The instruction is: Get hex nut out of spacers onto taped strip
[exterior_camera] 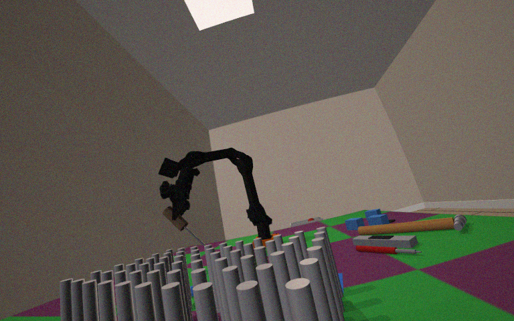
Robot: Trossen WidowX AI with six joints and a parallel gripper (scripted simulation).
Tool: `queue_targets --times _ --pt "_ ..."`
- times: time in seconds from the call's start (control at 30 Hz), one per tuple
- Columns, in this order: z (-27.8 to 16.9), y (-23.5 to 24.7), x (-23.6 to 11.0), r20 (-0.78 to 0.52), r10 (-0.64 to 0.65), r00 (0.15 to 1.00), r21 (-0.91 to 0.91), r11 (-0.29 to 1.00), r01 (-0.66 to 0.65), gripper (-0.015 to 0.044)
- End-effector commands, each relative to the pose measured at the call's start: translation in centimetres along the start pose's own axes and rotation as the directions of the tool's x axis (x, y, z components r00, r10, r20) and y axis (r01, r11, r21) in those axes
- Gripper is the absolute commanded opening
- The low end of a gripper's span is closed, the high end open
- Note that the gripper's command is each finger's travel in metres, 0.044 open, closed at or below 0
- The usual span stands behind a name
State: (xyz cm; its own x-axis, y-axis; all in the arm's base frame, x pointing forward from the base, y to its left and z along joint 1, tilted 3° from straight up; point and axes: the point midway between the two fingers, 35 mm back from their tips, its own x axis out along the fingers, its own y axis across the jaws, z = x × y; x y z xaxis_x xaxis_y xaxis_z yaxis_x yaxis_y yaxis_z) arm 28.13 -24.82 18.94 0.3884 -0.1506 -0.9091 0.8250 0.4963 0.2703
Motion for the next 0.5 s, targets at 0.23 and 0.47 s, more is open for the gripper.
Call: queue_targets --times 0.23,0.47 --pt "2.5 -3.5 -0.3 0.012 0.017 1.0 0.351 0.936 -0.02 0.0" --pt "3.8 -5.8 -0.4 0.017 0.025 1.0 0.563 0.826 -0.031 0.0"
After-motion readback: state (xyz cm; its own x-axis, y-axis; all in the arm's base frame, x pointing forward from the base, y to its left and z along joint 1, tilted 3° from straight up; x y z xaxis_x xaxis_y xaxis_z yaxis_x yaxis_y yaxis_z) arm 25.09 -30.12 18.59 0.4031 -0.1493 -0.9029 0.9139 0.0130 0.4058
